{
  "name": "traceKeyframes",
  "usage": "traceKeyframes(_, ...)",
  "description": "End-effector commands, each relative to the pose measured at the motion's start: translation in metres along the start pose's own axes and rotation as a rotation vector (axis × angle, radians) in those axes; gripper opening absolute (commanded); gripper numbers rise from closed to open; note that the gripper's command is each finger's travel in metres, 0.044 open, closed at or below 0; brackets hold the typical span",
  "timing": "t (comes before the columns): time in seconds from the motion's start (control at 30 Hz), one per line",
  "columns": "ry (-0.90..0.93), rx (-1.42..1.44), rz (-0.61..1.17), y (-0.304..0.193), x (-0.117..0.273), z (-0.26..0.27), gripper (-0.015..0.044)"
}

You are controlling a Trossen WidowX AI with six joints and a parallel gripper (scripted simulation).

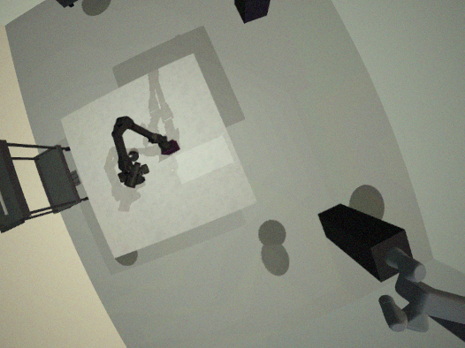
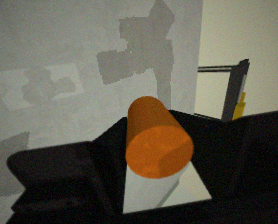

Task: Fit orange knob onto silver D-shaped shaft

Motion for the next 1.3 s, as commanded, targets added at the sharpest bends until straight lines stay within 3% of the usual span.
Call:
traceKeyframes(0.0, -0.093, -0.001, 0.001, -0.002, 0.009, 0.001, 0.0000)
traceKeyframes(0.37, -0.322, -0.001, 0.008, -0.004, 0.023, 0.008, 0.0000)
traceKeyframes(1.0, -0.441, 0.000, 0.012, -0.004, 0.019, 0.020, 0.0000)
traceKeyframes(1.27, -0.405, 0.005, 0.008, -0.002, 0.017, 0.019, 0.0000)
Point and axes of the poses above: the point midway between the two fingers, 35 mm back from their tips, its own x axis back along the fingers, its own z axis across the jaws, y = z × x, the point moved 8 cm from there along x, back along the fingers, and after that the axes turned 2 degrees about x, right-handed, at the moved point
